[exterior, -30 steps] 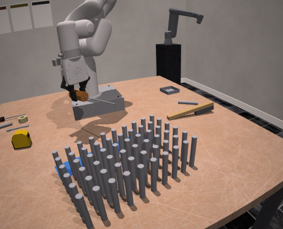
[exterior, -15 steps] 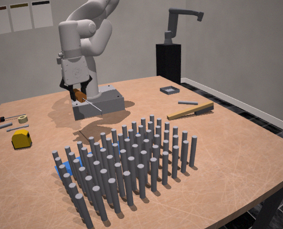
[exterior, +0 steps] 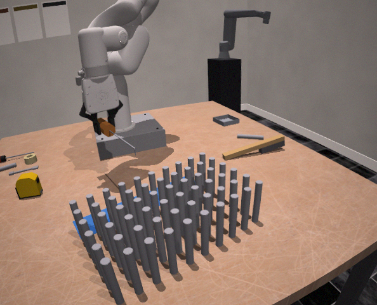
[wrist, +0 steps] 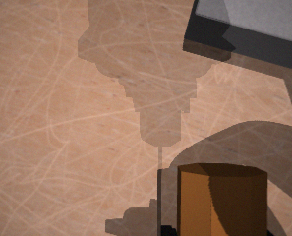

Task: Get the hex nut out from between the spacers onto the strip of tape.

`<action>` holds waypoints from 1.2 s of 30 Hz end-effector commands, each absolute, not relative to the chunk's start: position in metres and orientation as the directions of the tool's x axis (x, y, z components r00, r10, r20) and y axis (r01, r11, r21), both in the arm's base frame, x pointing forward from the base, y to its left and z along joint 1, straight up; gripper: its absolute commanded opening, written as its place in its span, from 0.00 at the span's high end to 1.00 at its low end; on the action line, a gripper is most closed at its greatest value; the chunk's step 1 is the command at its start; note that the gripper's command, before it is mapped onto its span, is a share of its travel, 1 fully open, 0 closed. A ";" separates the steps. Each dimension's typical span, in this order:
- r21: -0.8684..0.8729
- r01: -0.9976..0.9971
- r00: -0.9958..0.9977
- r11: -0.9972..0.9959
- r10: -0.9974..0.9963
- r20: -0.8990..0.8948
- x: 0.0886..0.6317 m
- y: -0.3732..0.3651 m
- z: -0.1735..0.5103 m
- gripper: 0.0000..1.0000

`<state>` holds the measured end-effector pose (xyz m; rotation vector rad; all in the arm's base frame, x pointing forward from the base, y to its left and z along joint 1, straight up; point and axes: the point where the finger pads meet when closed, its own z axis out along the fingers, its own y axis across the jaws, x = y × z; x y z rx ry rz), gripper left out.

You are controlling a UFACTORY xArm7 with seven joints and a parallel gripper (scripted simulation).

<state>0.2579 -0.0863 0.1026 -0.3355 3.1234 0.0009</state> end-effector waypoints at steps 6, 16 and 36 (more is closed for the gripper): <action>0.000 -0.213 -0.977 0.977 -0.213 -0.007 0.259 -0.087 0.097 1.00; 0.000 -0.213 -0.977 0.977 -0.213 -0.007 0.260 -0.086 0.075 1.00; 0.000 -0.213 -0.977 0.977 -0.213 -0.007 0.262 -0.086 0.014 1.00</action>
